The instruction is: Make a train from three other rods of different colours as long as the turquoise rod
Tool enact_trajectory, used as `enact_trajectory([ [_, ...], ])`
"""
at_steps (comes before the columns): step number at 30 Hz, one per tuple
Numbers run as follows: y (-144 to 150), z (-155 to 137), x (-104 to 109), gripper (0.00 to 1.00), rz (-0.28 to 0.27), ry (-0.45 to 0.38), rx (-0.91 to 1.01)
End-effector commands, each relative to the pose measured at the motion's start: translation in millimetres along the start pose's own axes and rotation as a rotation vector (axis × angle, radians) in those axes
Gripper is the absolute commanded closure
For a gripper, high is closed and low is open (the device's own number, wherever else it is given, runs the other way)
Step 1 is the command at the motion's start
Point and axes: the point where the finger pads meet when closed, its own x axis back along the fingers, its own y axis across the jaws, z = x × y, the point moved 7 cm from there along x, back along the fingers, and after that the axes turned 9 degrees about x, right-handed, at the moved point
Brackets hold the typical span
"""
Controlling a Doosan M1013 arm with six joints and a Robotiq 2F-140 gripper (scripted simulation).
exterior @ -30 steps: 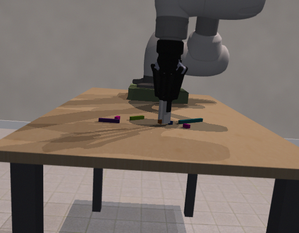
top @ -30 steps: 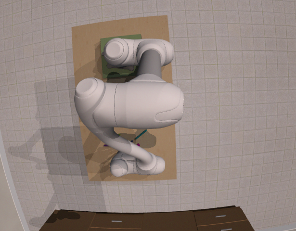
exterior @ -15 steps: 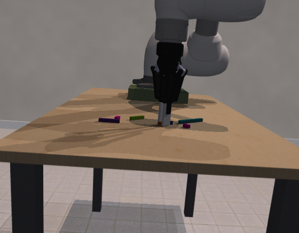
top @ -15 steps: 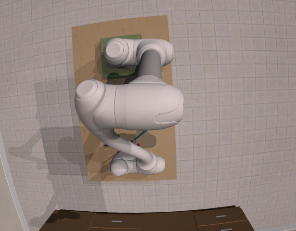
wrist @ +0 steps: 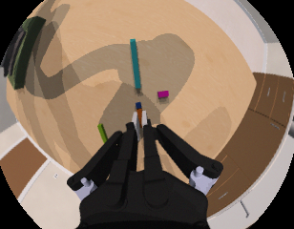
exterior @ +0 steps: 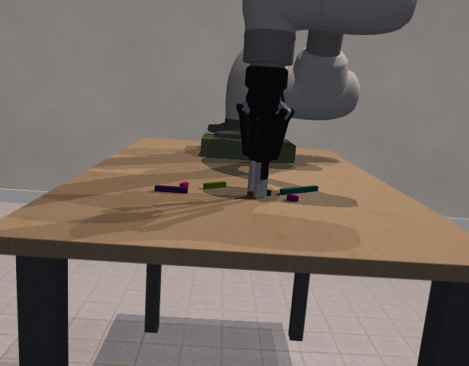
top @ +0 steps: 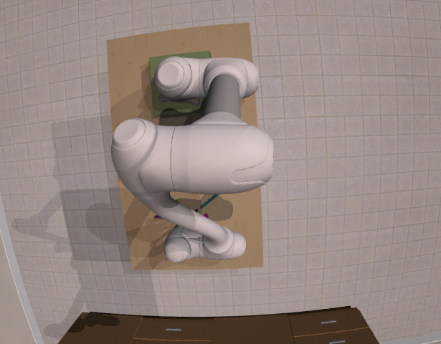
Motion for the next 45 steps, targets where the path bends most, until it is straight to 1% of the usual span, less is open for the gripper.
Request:
enact_trajectory([
  [1,0.0,0.0,0.1,0.97,0.000,0.000,0.000],
  [16,0.0,0.0,0.1,0.97,0.000,0.000,0.000],
  [17,0.0,0.0,0.1,0.95,0.000,0.000,0.000],
  [19,0.0,0.0,0.1,0.95,0.000,0.000,0.000],
  [20,0.0,0.0,0.1,0.92,0.000,0.000,0.000],
  [22,0.0,0.0,0.1,0.92,0.000,0.000,0.000],
  [23,0.0,0.0,0.1,0.90,0.000,0.000,0.000],
  [27,0.0,0.0,0.1,0.90,0.000,0.000,0.000],
  [28,0.0,0.0,0.1,0.88,0.000,0.000,0.000],
  [30,0.0,0.0,0.1,0.88,0.000,0.000,0.000],
  [31,0.0,0.0,0.1,0.85,0.000,0.000,0.000],
  [45,0.0,0.0,1.7,0.85,0.000,0.000,0.000],
])
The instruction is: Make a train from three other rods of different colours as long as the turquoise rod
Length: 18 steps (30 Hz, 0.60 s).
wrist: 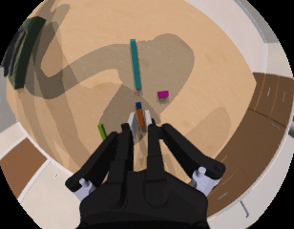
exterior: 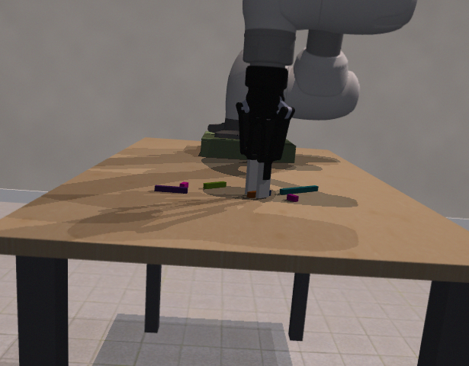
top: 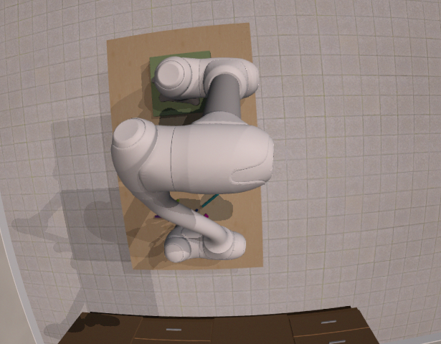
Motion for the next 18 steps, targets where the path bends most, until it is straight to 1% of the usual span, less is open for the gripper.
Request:
enact_trajectory([
  [1,0,0,3,0.85,0.000,0.000,0.000],
  [5,0,0,13,0.85,0.000,0.000,0.000],
  [13,0,0,54,0.85,0.000,0.000,0.000],
  [15,0,0,54,0.85,0.000,0.000,0.000],
  [18,0,0,69,0.85,0.000,0.000,0.000],
])
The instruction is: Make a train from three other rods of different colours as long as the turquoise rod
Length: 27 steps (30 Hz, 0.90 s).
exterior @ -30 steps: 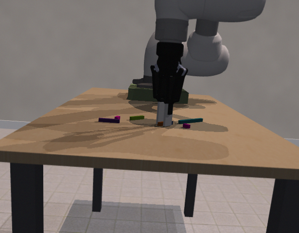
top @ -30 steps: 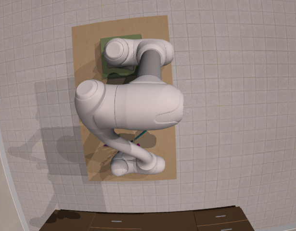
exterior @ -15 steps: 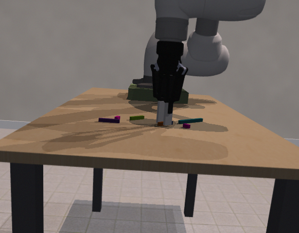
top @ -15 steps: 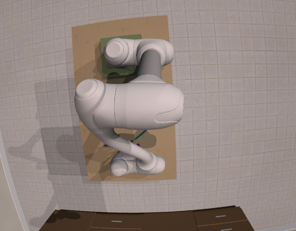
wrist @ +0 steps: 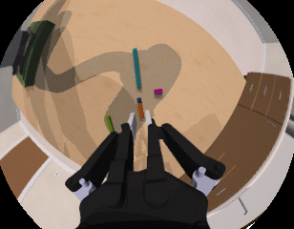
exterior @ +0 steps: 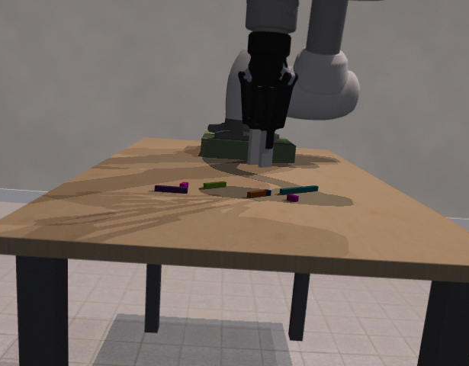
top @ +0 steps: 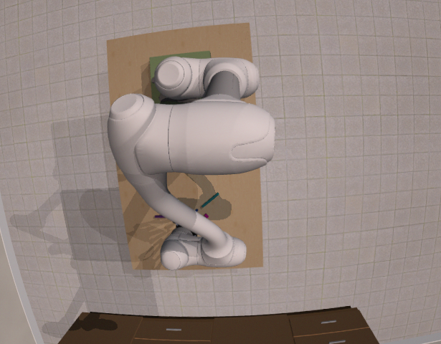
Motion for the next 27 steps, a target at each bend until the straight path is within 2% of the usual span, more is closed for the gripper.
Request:
enact_trajectory([
  [1,0,0,17,0.85,0.000,0.000,0.000],
  [5,0,0,29,0.85,0.000,0.000,0.000],
  [10,0,0,33,0.85,0.000,0.000,0.000],
  [11,0,0,33,0.00,0.000,0.000,0.000],
  [27,0,0,33,0.00,0.000,0.000,0.000],
])
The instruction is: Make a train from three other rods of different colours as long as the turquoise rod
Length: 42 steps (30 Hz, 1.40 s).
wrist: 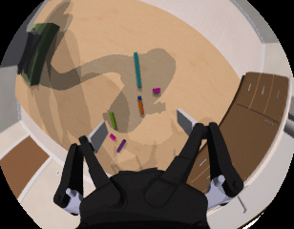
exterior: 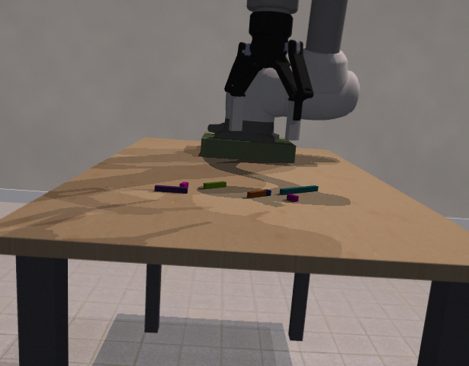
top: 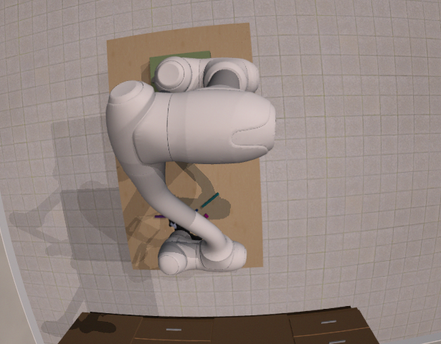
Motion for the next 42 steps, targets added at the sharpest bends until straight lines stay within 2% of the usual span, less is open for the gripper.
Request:
enact_trajectory([
  [1,0,0,0,0.00,0.000,0.000,0.000],
  [6,-1,0,0,0.00,0.000,0.000,0.000],
  [10,-48,-7,-11,0.00,0.000,0.000,-0.002],
  [15,-92,-10,-20,0.00,0.000,0.000,-0.003],
  [17,-98,-10,-22,0.00,0.000,0.000,-0.003],
  [18,-98,-10,-22,0.85,0.000,0.000,-0.003],
  [42,-98,-10,-22,0.85,0.000,0.000,-0.003],
])
